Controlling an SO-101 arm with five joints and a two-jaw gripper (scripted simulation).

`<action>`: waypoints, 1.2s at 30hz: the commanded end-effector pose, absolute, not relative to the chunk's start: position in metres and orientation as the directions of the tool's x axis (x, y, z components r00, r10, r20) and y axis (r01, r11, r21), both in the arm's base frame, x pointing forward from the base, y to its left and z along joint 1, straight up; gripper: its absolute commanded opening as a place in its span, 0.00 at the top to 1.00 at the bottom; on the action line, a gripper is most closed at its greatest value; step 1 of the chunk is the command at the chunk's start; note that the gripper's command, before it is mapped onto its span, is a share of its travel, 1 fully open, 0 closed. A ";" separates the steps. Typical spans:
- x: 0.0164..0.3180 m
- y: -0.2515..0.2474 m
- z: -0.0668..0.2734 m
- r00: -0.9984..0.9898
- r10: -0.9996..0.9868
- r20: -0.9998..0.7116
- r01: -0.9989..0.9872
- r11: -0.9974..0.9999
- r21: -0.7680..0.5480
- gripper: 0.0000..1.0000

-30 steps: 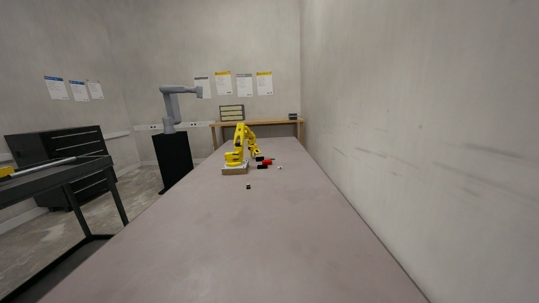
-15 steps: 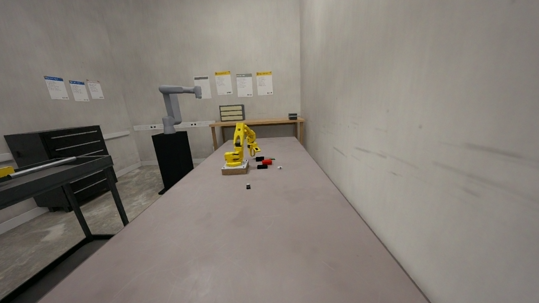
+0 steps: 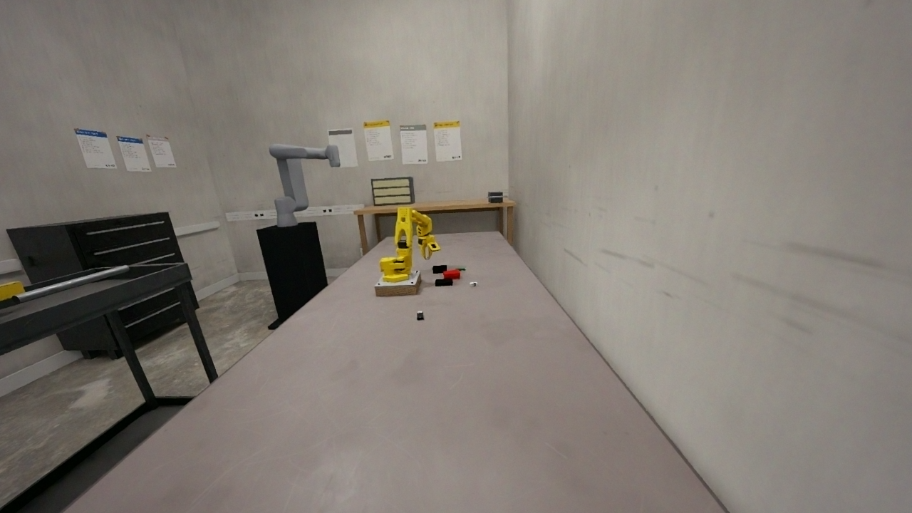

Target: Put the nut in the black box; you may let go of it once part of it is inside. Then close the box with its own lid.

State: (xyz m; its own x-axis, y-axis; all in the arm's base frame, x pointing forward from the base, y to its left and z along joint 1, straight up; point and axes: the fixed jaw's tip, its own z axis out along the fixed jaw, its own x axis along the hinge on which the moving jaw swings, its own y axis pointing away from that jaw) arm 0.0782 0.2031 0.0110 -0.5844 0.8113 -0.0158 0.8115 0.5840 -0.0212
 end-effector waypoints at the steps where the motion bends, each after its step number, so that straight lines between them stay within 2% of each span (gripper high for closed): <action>1: 0.077 0.207 0.021 -0.595 0.804 0.000 0.804 0.595 0.000 0.93; 36: 0.080 0.215 0.035 -0.595 0.804 0.000 0.804 0.595 0.000 0.93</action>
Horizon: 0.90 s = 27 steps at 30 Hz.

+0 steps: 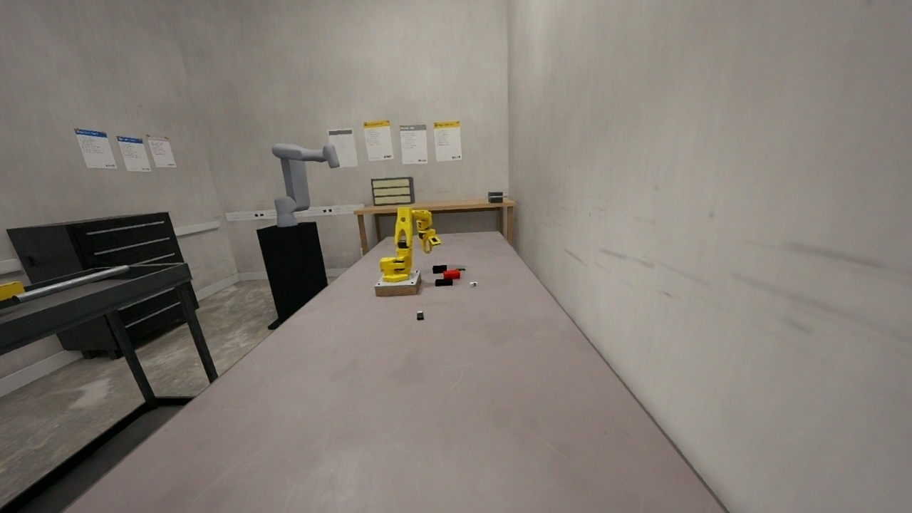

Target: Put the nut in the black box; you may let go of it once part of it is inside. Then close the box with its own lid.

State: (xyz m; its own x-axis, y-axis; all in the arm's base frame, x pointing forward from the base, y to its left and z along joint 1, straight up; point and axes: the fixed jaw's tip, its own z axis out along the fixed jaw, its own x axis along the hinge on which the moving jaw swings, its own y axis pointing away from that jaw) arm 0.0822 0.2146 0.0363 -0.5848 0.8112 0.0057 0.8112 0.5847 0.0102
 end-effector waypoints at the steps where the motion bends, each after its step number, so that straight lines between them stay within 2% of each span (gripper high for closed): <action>1: 0.080 0.215 0.035 -0.595 0.804 0.000 0.804 0.595 0.000 0.93; 27: 0.079 0.212 0.028 -0.595 0.804 0.000 0.804 0.595 0.000 0.93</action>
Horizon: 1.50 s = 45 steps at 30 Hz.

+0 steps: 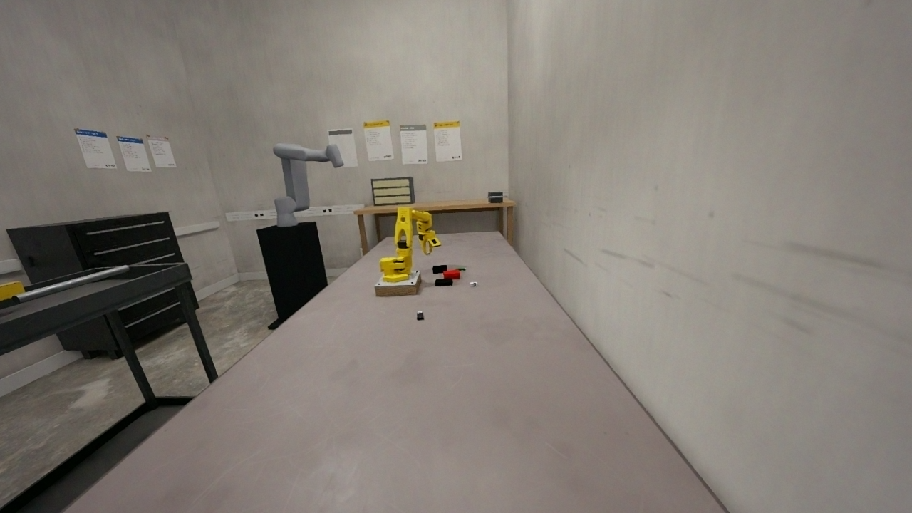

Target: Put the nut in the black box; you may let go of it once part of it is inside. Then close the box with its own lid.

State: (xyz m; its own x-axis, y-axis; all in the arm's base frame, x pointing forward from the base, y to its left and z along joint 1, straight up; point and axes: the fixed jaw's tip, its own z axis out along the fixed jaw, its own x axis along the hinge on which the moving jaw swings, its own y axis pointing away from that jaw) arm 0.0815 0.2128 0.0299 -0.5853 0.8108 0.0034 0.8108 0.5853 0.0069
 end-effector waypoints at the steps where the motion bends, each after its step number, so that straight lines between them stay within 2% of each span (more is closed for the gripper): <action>1: 0.079 0.212 0.028 -0.595 0.804 0.000 0.804 0.595 0.000 0.93; 45: 0.079 0.209 0.026 -0.578 0.816 0.000 0.816 0.578 0.000 0.93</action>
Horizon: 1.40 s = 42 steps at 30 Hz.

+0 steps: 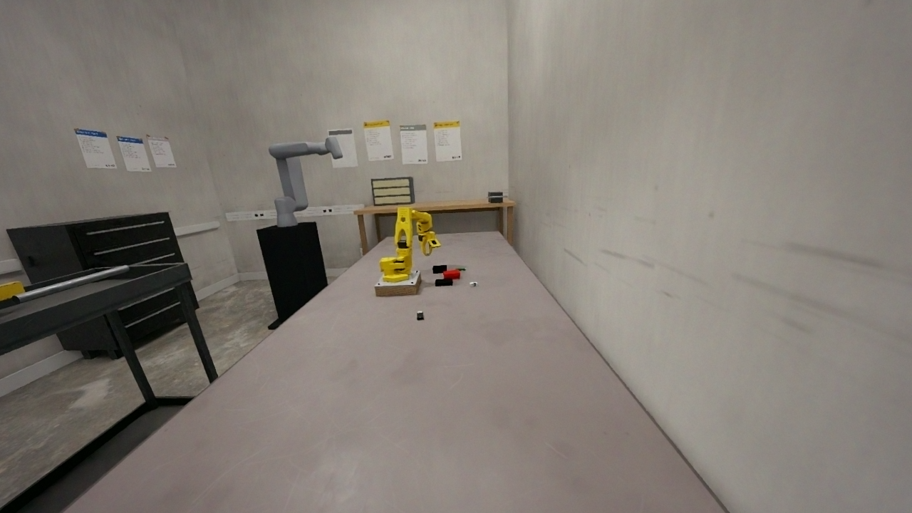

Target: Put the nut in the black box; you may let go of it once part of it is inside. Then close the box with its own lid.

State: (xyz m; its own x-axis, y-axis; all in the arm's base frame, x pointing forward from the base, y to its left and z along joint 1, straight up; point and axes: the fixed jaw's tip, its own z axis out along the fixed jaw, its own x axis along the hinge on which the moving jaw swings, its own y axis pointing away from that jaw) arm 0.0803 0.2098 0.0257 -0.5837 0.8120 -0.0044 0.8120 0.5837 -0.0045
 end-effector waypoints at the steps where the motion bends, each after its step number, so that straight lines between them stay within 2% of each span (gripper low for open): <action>1: 0.079 0.209 0.026 -0.574 0.819 0.000 0.819 0.574 0.000 0.93; 21: 0.083 0.205 0.026 -0.407 0.913 0.000 0.913 0.407 0.000 0.93; 42: 0.092 0.193 0.027 0.117 0.993 0.001 0.993 -0.117 0.000 0.93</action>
